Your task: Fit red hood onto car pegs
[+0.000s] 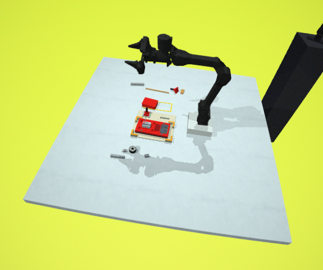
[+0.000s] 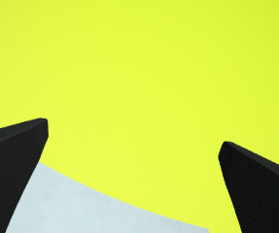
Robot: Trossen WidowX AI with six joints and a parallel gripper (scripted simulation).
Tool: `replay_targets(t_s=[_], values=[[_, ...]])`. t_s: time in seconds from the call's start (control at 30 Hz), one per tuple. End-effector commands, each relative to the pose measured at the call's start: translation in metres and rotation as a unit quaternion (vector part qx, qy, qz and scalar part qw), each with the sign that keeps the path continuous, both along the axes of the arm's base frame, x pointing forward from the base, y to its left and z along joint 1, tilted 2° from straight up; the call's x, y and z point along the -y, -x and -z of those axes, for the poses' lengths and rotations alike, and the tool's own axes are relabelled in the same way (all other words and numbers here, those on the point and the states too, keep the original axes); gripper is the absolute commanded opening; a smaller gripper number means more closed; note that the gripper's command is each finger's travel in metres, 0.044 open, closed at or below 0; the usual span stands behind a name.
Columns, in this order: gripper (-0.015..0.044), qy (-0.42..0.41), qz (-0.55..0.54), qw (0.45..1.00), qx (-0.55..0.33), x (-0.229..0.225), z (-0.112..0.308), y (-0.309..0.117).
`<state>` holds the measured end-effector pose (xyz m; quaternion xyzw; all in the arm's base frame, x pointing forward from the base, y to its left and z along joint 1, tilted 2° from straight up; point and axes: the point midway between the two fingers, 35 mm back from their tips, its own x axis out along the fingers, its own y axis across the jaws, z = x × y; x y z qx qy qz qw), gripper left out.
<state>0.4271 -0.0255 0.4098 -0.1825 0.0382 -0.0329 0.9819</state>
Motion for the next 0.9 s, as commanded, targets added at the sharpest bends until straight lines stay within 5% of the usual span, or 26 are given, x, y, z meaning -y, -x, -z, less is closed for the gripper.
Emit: replay_targets(t_s=[0.0, 0.43, 0.87], values=[[0.0440, -0.020, 0.025, 0.995, -0.098, 0.024, 0.053, -0.018], [0.0440, -0.118, 0.112, 0.910, -0.381, 0.097, 0.220, -0.012], [0.0440, -0.237, 0.179, 0.704, -0.645, 0.133, 0.345, 0.074]])
